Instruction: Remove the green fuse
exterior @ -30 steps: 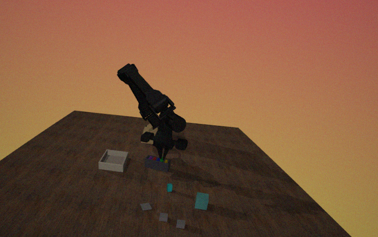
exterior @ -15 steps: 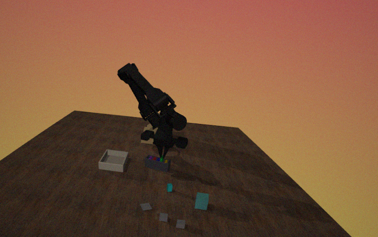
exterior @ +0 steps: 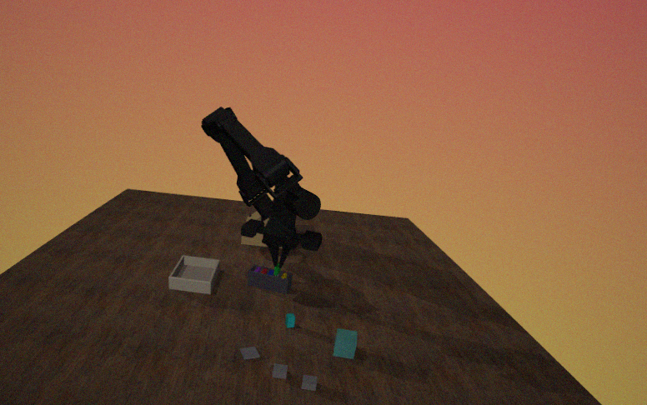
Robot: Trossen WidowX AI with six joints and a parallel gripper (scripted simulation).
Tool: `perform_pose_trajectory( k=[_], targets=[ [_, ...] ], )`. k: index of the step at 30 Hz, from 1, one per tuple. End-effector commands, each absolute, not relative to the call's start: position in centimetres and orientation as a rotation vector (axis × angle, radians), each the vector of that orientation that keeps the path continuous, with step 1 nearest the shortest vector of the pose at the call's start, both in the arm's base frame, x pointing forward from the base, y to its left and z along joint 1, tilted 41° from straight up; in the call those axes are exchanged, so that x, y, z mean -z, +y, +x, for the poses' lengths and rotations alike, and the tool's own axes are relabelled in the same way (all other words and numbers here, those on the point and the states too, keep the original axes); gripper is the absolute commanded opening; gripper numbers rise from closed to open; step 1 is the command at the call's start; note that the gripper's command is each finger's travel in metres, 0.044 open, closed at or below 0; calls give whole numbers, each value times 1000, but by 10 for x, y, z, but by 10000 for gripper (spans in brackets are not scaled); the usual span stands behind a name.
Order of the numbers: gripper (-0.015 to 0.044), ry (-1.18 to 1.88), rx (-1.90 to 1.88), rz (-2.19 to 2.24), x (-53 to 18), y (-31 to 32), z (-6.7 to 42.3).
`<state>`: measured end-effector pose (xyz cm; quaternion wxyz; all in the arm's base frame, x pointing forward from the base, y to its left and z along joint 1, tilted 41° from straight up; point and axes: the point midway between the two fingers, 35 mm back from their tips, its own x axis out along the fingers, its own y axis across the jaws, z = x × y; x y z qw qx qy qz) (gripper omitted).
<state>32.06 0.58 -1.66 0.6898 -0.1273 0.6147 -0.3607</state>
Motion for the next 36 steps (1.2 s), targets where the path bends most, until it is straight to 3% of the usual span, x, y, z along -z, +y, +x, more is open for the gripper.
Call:
perform_pose_trajectory(
  k=[1,36],
  targets=[
    [0,1377,807,-280,15,8,320],
    [0,1377,807,-281,-7,26,321]
  ],
)
